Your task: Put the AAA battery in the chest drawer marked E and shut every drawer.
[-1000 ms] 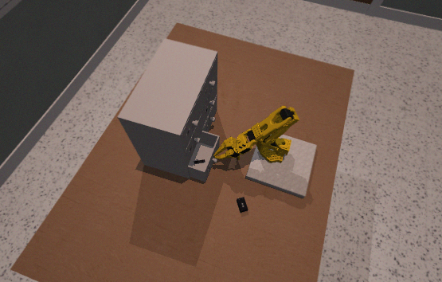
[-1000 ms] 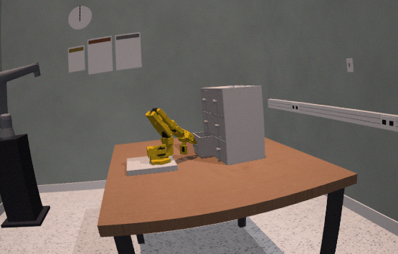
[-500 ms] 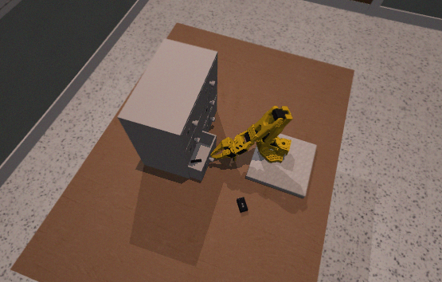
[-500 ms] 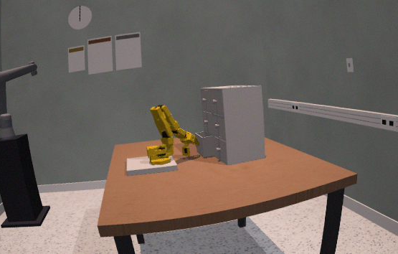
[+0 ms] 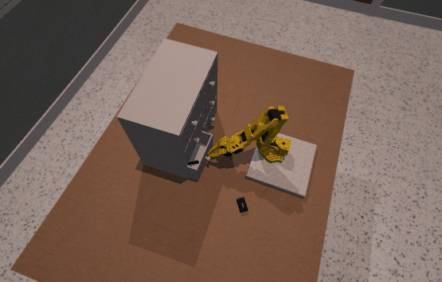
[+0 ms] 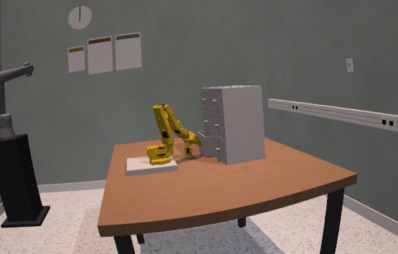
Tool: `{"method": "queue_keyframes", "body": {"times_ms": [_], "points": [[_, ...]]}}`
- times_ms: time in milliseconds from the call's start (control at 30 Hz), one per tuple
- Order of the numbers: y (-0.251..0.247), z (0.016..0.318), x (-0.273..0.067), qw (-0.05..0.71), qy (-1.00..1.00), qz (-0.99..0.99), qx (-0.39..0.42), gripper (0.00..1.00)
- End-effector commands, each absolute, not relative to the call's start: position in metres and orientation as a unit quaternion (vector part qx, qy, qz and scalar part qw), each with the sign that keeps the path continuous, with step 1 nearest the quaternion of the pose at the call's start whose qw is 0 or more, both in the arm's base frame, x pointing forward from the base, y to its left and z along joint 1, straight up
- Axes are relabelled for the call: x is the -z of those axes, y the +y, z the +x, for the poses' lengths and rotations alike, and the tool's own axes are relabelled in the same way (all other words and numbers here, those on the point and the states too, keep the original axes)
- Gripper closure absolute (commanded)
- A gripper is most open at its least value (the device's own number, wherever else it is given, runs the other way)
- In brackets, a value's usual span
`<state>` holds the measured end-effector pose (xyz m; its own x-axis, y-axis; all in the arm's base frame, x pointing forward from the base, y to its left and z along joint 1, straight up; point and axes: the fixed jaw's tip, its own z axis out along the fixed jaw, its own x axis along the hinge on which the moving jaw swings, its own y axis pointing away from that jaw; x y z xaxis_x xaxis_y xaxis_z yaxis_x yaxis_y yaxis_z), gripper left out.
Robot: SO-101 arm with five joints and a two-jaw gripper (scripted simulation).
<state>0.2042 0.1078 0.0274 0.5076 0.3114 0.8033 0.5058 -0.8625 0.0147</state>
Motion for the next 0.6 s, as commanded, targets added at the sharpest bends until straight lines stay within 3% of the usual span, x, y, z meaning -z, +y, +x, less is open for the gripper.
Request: {"method": "queue_keyframes", "body": {"times_ms": [0, 567], "points": [[0.110, 0.207, -0.028, 0.116, -0.233, -0.860, 0.438, 1.00], [0.112, 0.220, -0.028, 0.112, -0.225, -0.862, 0.440, 1.00]]}}
